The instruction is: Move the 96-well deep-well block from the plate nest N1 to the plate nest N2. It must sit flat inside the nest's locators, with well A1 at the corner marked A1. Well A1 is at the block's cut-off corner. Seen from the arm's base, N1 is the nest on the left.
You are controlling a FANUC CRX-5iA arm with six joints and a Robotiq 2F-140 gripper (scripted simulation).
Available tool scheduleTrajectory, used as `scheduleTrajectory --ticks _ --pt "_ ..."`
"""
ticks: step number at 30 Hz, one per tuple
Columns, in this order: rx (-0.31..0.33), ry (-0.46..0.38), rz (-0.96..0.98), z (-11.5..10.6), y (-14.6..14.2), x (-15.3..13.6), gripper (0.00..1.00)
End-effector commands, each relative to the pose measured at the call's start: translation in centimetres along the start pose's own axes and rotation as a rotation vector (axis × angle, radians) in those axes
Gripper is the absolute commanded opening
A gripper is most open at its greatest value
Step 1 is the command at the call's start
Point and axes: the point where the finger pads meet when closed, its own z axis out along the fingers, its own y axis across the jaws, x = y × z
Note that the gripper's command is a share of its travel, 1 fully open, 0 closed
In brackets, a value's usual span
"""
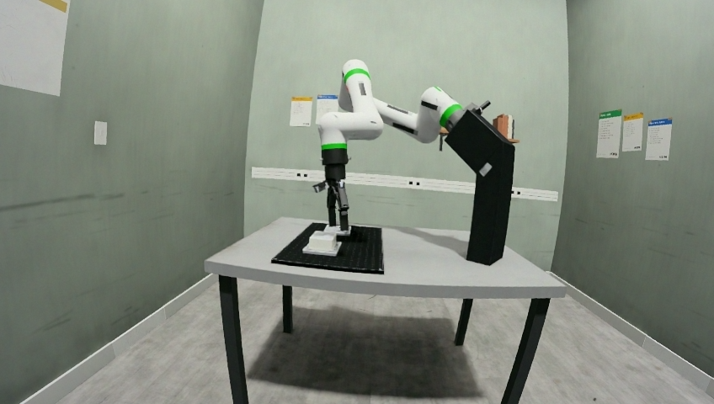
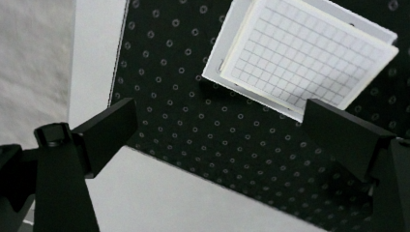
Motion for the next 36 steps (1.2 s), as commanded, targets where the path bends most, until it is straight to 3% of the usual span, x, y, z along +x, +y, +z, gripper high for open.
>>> scheduleTrajectory --ticks 1,36 --pt "-0.014 0.025 0.167 -0.1 0.4 0.3 1.0" --pt "-0.029 0.092 1.148 -0.8 4.1 2.1 1.0"
